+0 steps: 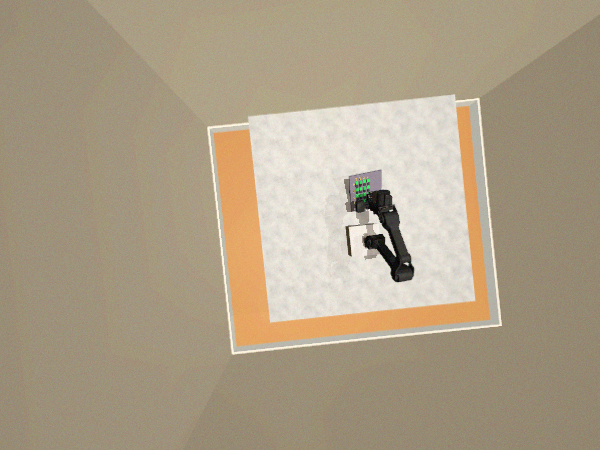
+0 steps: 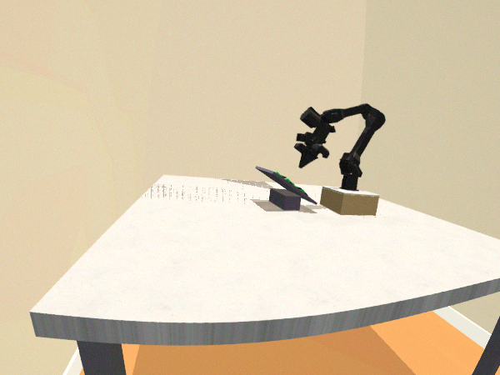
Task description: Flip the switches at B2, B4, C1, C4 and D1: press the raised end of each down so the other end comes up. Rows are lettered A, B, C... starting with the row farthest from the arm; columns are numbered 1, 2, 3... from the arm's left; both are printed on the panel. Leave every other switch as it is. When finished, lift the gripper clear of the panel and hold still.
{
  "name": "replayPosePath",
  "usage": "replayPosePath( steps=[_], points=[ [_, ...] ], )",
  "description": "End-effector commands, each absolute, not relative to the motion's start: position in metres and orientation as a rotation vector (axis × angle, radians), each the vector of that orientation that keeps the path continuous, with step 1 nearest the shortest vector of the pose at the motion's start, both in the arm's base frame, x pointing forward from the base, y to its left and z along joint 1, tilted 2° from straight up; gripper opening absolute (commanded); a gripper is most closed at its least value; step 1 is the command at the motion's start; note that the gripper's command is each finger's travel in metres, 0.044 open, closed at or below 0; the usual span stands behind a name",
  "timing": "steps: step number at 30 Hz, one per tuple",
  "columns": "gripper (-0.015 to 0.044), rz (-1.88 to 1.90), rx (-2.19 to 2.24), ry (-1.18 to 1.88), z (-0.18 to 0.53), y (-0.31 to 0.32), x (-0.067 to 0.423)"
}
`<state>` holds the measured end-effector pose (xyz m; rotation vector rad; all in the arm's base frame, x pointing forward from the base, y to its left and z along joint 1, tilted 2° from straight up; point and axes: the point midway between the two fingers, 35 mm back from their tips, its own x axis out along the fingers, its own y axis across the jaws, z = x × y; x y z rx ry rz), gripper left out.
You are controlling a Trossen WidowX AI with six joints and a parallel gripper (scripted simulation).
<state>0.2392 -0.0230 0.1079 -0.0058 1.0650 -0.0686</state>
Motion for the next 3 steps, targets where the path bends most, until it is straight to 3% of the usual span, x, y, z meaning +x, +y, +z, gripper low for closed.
replayPosePath(
  steps=[1,3],
  points=[
    [0.0,-0.061,-0.009,1.063,0.1097,-0.0236,0.2412],
    [0.0,-0.061,-0.009,1.063,0.1097,-0.0236,0.2412]
  ],
)
